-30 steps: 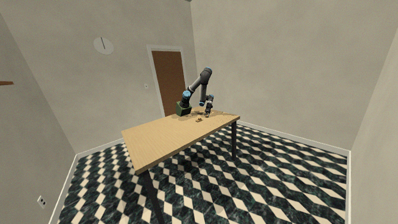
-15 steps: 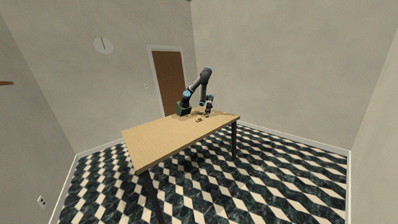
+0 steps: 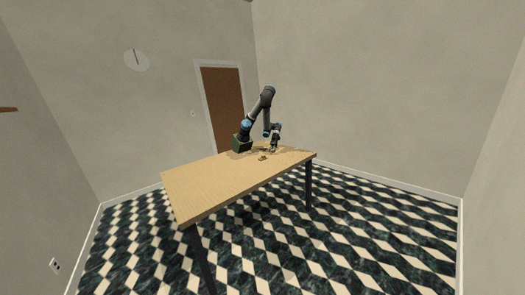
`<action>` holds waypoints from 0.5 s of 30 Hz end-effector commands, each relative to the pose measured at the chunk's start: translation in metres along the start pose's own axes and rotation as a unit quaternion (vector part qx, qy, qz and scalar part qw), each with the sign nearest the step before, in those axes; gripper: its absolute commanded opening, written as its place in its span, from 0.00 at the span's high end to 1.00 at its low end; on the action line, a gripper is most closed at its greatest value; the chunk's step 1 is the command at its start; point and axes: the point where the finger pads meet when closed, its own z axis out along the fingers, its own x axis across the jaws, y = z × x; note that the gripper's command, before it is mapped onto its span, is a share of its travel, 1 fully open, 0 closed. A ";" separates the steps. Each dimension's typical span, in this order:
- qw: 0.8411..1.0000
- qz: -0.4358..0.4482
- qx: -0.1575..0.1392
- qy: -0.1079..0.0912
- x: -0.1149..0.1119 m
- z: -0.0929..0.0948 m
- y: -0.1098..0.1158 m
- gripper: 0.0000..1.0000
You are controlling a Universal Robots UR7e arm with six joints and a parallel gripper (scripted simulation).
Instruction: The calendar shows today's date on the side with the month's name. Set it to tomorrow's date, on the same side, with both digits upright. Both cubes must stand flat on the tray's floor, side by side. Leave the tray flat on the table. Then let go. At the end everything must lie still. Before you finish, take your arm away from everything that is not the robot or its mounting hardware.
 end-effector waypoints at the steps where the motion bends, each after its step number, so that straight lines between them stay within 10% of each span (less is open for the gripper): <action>1: 1.000 0.001 -0.001 -0.002 0.001 -0.012 0.011 0.40; 15: 1.000 0.001 -0.001 -0.002 0.001 -0.029 0.029 0.40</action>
